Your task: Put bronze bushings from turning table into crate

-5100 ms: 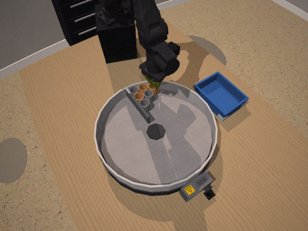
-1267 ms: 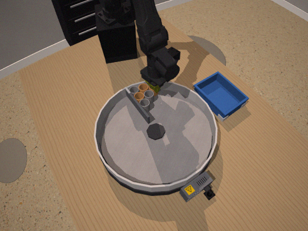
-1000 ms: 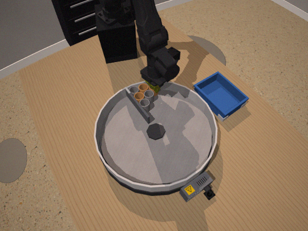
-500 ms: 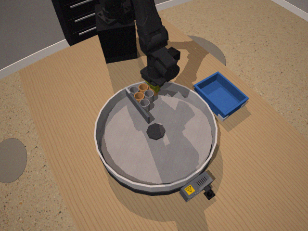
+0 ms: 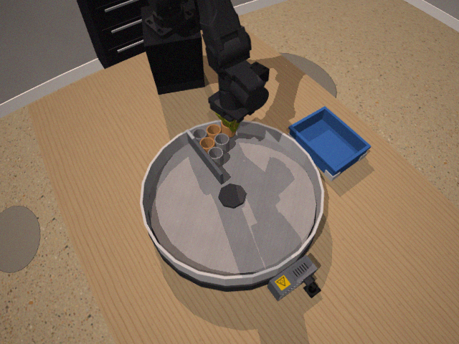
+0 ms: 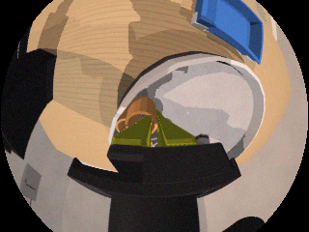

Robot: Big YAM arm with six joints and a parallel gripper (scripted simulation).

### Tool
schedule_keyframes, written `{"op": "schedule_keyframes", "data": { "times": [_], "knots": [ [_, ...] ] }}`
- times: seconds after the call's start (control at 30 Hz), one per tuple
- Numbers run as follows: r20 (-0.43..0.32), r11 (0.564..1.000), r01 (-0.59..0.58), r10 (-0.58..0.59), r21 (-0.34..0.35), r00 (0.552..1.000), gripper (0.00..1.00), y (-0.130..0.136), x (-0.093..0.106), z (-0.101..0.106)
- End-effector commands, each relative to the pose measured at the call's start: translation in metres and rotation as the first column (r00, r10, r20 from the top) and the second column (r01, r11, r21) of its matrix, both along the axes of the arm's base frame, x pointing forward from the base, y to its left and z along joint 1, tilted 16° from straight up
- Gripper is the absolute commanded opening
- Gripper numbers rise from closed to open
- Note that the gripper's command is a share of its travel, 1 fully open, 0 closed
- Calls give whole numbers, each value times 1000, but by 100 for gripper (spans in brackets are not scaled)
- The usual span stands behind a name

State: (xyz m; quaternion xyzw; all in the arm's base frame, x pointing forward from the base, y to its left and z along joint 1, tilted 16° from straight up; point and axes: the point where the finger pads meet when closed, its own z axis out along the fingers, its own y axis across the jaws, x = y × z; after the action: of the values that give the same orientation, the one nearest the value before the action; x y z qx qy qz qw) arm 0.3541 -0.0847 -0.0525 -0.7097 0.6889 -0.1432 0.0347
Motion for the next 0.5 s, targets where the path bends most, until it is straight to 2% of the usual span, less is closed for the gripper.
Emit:
{"op": "schedule_keyframes", "data": {
  "times": [0.0,0.17,0.3,0.37,0.4,0.47],
  "knots": [
    [0,1000,2,-2,0,1000,0,7,-7,18],
    [1,1000,2,-2,2,1000,0,10,-13,39],
    [14,1000,2,-2,0,1000,0,11,-9,53],
    [14,1000,2,-2,0,1000,0,11,-9,53],
    [-15,1000,2,-2,4,1000,0,11,-12,45],
    [2,1000,2,-2,2,1000,0,11,-9,52]
  ]
}}
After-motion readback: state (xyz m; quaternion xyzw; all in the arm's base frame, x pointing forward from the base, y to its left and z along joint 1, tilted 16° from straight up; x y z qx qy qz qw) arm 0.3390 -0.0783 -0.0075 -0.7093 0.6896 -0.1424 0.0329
